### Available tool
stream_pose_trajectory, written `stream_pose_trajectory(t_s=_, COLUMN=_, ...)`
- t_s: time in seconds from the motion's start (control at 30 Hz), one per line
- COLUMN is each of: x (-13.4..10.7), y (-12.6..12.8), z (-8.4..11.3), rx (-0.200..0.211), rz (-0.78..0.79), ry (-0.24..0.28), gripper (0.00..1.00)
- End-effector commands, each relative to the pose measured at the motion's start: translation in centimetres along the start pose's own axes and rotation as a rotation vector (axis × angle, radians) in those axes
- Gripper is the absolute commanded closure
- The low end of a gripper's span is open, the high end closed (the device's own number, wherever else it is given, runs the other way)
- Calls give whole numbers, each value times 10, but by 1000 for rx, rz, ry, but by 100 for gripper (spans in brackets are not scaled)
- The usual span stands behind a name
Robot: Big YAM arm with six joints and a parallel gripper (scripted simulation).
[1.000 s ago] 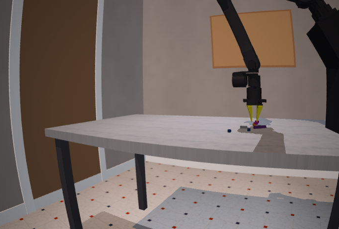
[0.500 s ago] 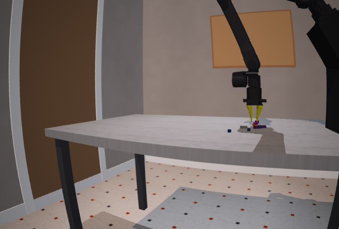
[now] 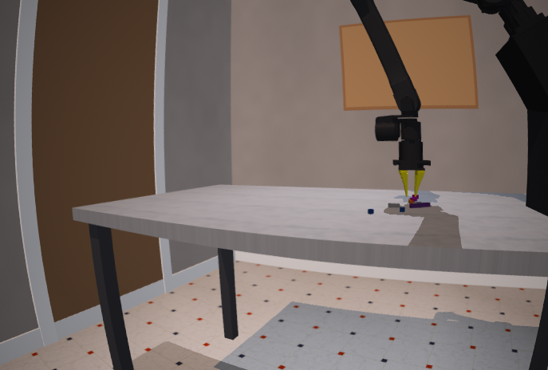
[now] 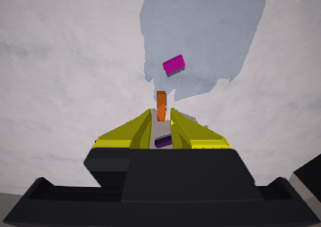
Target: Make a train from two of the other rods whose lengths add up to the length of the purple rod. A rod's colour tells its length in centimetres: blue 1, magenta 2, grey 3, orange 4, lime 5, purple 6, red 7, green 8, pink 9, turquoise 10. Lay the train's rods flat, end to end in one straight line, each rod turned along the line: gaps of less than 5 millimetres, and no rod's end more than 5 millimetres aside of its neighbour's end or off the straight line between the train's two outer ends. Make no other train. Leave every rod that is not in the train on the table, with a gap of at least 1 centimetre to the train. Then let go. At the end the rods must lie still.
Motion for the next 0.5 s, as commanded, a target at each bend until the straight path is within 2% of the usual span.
stream_pose_trajectory(t_s=0.0, x=-4, y=-4, z=-4, rx=-2, rz=-5, ry=-1, gripper=77)
stream_pose_trajectory(t_s=0.47, x=-7, y=-8, z=-3, rx=-7, rz=-5, ry=0, gripper=77)
Point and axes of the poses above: the point where the finger pads meet when closed, its own z axis back along the fingers, its own y axis across the jaws, x = y × z, the point moved 2 cm from there along z, back along the fingers, and after that the axes turned 11 degrees about -z, right-handed, at the moved point
